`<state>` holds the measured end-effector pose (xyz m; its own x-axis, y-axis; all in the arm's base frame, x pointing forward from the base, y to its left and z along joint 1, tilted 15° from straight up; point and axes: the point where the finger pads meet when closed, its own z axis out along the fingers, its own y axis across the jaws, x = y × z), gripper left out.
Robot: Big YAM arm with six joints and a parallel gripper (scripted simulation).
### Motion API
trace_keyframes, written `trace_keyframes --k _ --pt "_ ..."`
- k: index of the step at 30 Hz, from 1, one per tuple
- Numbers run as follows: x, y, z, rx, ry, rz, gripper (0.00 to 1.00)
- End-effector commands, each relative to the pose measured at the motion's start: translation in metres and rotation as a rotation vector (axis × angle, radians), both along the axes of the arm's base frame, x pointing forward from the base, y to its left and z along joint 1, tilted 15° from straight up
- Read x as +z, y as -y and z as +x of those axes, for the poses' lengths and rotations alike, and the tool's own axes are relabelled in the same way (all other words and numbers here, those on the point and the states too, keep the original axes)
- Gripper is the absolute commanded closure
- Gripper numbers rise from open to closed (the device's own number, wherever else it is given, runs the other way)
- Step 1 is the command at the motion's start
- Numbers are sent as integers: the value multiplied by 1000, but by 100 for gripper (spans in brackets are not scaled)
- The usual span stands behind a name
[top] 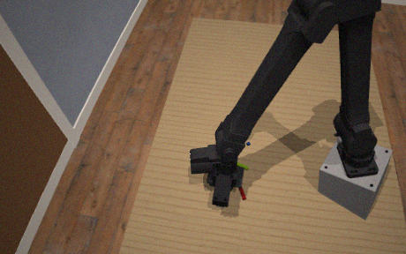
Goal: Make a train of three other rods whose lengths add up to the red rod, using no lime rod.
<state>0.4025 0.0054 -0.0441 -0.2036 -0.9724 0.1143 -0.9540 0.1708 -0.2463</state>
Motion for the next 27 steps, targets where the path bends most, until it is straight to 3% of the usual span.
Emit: trace_keyframes --k 1,27 --pt "-6 4 -2 0 -6 -1 96" --pt "-7 5 -3 -2 -12 -1 96"
